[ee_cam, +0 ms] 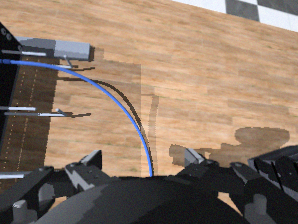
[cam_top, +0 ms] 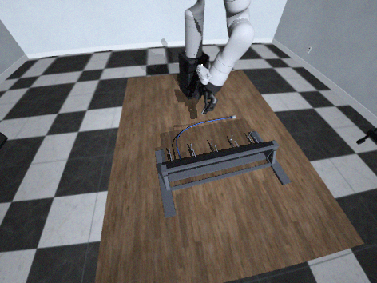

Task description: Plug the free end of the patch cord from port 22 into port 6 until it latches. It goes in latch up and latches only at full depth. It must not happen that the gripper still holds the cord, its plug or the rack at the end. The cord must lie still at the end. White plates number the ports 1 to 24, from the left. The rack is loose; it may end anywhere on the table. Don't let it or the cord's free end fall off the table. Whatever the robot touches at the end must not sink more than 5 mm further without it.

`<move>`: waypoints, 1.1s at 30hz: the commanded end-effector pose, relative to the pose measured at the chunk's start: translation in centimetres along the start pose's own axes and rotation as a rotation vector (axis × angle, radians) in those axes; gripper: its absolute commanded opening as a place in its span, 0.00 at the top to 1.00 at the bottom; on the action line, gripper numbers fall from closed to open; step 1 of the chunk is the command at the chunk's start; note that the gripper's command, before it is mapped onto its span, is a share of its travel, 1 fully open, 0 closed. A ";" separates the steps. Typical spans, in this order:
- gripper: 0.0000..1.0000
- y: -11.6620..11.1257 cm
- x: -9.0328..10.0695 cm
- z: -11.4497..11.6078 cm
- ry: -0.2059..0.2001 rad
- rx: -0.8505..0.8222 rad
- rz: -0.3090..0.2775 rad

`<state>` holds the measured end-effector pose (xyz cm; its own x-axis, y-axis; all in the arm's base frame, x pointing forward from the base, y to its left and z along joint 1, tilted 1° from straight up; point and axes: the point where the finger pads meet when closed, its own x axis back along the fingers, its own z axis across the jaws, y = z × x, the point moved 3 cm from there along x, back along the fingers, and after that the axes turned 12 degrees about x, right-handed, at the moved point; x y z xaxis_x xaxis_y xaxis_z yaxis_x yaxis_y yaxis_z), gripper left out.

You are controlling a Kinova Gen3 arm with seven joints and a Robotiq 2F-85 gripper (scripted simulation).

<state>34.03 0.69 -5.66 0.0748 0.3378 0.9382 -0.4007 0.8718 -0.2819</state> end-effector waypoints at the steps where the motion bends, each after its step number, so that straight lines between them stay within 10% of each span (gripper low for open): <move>1: 0.00 3.2 0.1 0.0 -0.025 0.024 -0.026; 9: 0.00 9.9 0.1 -0.7 -0.099 0.001 -0.120; 33: 0.00 18.6 0.1 -1.2 -0.183 -0.027 -0.241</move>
<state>28.22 17.01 -10.71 -0.0071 0.0566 0.9984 -0.3619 0.9306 -0.0553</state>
